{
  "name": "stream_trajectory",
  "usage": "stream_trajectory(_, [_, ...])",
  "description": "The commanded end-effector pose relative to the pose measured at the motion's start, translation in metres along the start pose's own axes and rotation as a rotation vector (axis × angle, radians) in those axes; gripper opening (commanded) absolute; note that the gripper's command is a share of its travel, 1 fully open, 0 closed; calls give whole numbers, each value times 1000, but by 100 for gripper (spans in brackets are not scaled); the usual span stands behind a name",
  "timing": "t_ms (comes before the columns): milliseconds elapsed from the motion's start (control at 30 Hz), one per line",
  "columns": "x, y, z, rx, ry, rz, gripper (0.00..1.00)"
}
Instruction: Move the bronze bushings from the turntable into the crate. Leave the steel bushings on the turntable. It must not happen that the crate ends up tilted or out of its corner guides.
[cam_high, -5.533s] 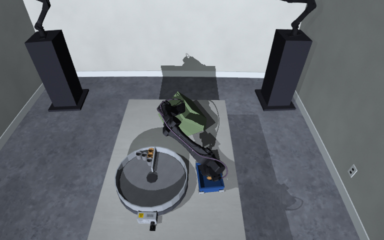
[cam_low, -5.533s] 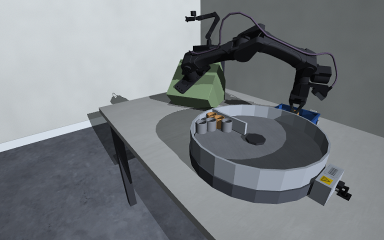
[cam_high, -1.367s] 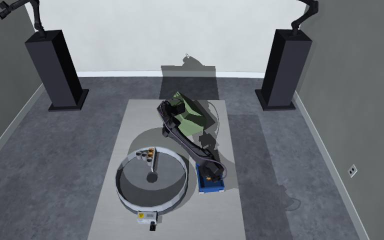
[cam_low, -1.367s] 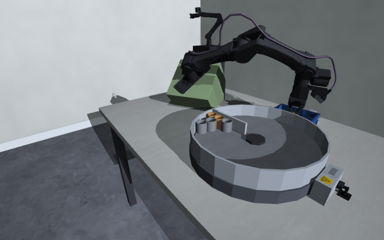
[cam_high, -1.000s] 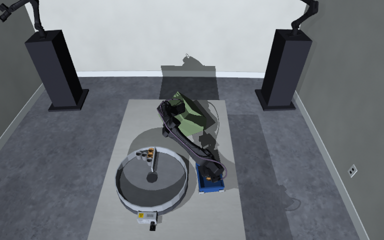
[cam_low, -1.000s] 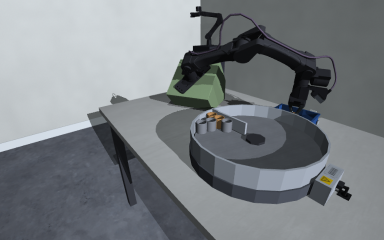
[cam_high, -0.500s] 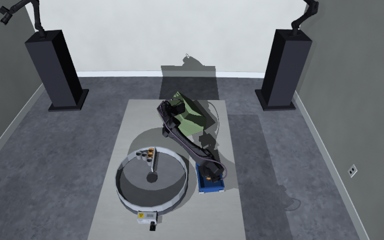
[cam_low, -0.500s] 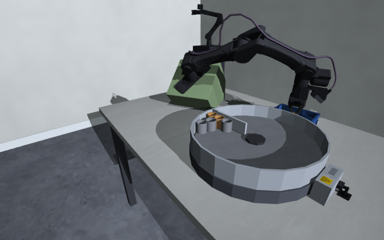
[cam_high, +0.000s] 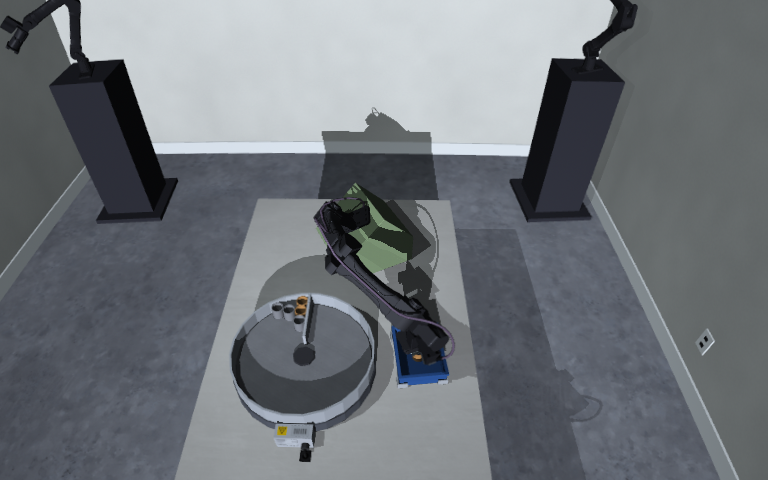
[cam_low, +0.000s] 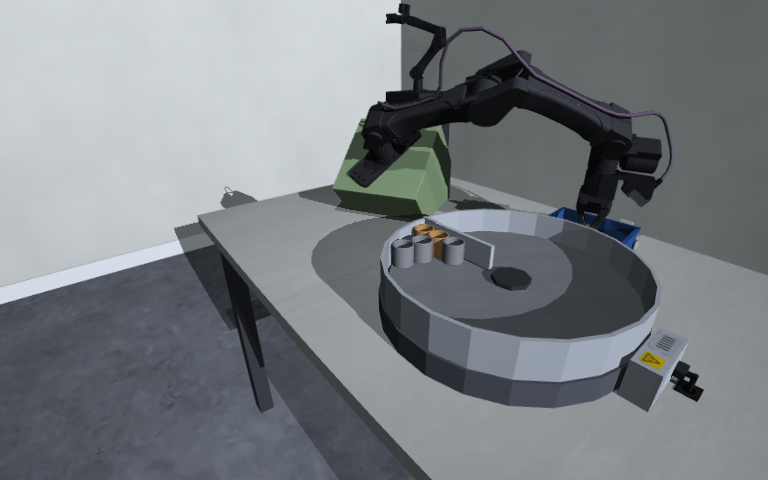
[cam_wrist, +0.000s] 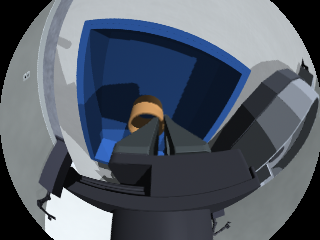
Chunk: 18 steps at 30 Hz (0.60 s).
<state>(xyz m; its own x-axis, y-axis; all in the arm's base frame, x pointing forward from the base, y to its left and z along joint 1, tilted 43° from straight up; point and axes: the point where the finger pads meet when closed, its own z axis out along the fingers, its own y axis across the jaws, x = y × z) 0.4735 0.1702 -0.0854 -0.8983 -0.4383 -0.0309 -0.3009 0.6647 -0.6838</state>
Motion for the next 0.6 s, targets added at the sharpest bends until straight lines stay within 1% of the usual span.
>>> stream_trajectory(0, [-13, 9, -18, -7, -46, 0, 0])
stream_trajectory(100, [-13, 9, -19, -7, -46, 3, 0])
stream_trajectory(200, [-16, 6, -22, -8, -54, 10, 0])
stream_trajectory(567, [-16, 6, -22, -8, -54, 9, 0])
